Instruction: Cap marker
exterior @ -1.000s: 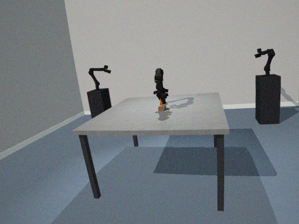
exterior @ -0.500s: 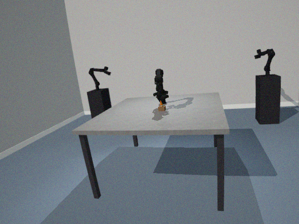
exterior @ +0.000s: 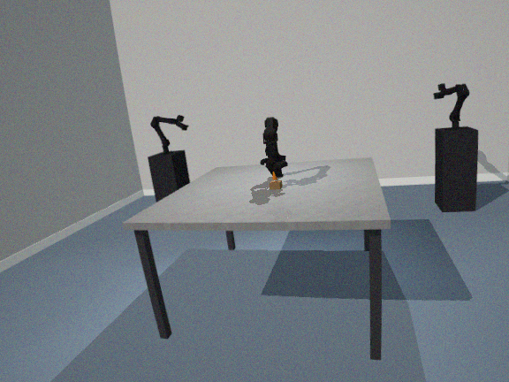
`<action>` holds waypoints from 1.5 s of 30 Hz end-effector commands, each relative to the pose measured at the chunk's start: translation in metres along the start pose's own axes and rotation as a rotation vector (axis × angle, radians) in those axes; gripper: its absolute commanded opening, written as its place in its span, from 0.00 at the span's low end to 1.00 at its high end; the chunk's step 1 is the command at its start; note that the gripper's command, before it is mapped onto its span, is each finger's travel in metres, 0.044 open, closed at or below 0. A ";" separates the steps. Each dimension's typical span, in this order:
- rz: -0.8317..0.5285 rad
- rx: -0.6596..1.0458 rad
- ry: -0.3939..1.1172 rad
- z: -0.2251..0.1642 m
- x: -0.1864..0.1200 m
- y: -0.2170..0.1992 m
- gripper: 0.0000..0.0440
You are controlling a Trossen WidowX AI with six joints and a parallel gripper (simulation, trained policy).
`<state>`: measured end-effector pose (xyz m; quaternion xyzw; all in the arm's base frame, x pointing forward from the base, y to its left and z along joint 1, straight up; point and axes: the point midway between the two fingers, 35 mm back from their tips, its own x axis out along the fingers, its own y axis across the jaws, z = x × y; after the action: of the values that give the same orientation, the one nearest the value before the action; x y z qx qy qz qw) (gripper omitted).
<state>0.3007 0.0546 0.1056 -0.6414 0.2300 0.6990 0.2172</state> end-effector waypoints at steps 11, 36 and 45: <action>0.048 -0.030 -0.006 -0.004 0.019 0.007 0.26; 0.043 -0.092 -0.047 0.013 0.019 0.016 0.64; -0.007 -0.118 -0.011 0.016 0.009 0.014 1.00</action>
<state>0.2775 0.0513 0.0920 -0.6401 0.1943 0.7214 0.1794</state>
